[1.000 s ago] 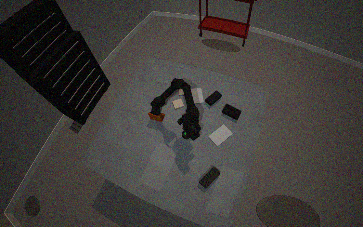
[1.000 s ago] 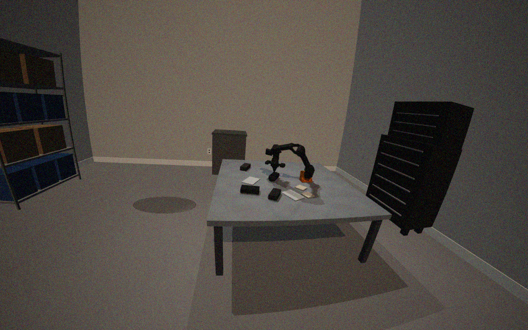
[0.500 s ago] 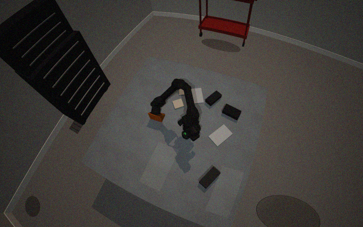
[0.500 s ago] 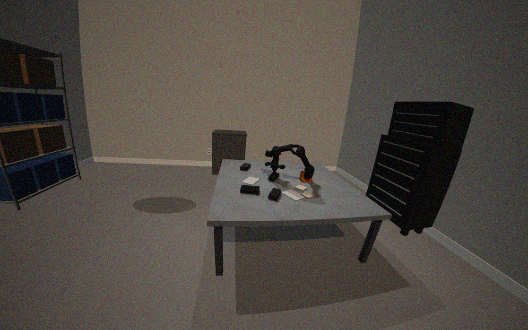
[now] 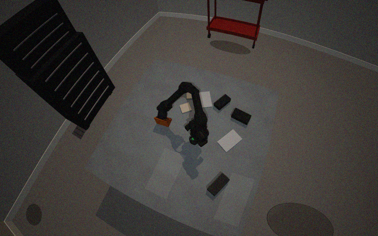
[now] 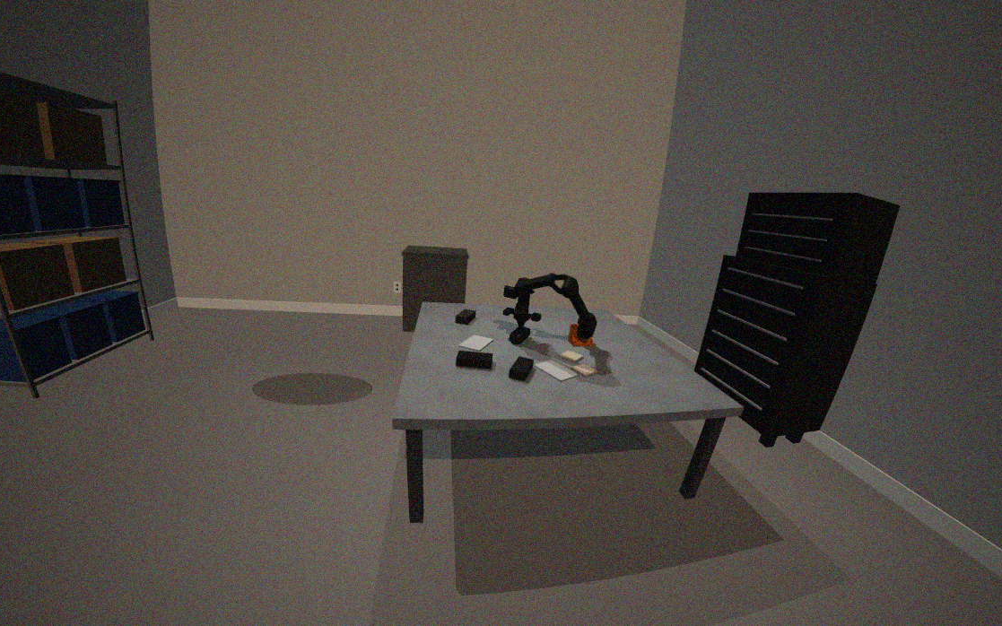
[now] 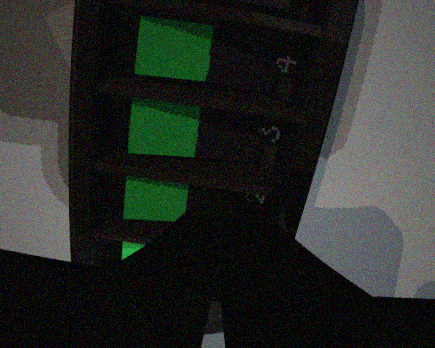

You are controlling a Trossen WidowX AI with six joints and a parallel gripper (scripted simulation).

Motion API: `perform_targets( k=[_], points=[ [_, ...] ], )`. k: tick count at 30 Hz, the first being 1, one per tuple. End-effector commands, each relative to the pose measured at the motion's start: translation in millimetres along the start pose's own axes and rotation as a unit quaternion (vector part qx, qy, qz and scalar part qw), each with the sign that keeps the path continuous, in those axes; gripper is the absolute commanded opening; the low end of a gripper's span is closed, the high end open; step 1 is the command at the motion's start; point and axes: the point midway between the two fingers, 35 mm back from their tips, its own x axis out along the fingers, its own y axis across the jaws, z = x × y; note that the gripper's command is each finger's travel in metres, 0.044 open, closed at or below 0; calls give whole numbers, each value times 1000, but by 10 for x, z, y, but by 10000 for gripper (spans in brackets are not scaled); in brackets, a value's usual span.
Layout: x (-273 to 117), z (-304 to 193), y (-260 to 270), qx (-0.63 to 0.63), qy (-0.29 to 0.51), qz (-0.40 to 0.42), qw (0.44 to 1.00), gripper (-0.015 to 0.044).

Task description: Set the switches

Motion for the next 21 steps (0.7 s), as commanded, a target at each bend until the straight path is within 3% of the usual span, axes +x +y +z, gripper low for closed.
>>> perform_targets(
  k=[1, 6, 11, 17, 21],
  points=[
    [-24, 0, -2, 0, 0, 0, 1000, 0],
    [-442, -4, -1, 3, -1, 0, 1000, 0],
    [-442, 18, 2, 3, -1, -1, 1000, 0],
    [-443, 716, 171, 3, -2, 0, 1000, 0],
    [-441, 802, 203, 3, -3, 1, 1000, 0]
  ],
)
